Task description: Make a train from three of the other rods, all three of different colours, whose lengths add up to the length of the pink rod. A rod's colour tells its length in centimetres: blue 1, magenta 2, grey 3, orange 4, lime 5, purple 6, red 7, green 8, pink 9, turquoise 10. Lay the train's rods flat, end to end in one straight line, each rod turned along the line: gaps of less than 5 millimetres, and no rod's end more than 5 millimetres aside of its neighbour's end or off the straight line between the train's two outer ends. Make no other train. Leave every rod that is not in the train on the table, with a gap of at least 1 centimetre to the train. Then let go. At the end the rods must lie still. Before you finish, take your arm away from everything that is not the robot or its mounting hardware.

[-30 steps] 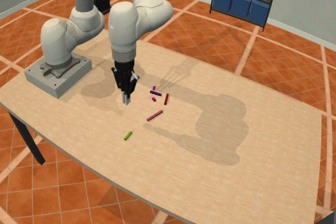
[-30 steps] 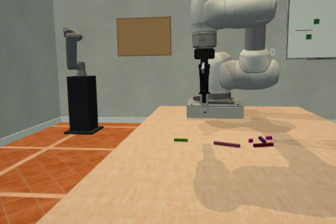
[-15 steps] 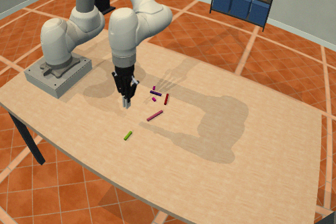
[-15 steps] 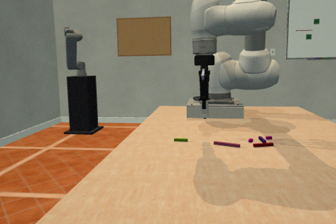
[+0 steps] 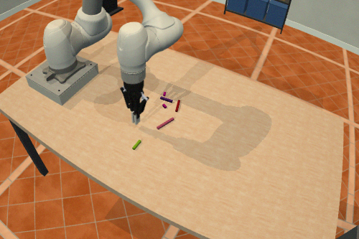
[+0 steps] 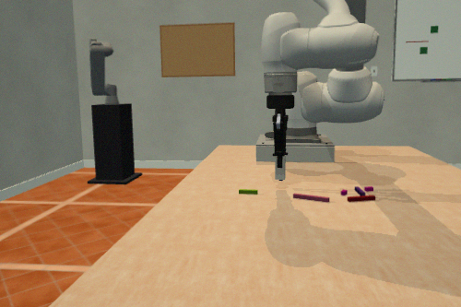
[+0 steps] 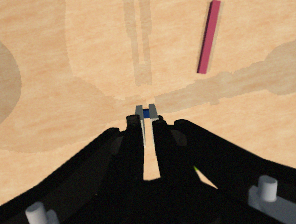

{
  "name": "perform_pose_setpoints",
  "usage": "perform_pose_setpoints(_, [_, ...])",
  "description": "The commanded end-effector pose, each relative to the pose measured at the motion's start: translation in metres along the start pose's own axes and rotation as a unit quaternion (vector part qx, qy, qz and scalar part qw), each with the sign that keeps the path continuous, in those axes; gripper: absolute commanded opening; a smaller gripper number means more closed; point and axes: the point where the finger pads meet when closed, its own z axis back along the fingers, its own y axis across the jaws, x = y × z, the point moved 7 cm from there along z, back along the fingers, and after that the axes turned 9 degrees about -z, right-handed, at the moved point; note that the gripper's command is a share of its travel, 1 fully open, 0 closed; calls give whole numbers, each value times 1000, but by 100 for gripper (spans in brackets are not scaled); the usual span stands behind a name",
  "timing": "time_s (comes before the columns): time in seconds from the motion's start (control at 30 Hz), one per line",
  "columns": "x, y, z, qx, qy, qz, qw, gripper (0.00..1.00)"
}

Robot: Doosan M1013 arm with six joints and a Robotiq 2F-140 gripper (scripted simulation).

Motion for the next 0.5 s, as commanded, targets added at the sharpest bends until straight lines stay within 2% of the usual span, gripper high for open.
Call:
perform_pose_setpoints(0.0, [-1, -4, -12, -3, 0, -3, 1000, 3])
perform_pose_setpoints(0.47, [-1, -4, -15, -3, 0, -3, 1000, 3])
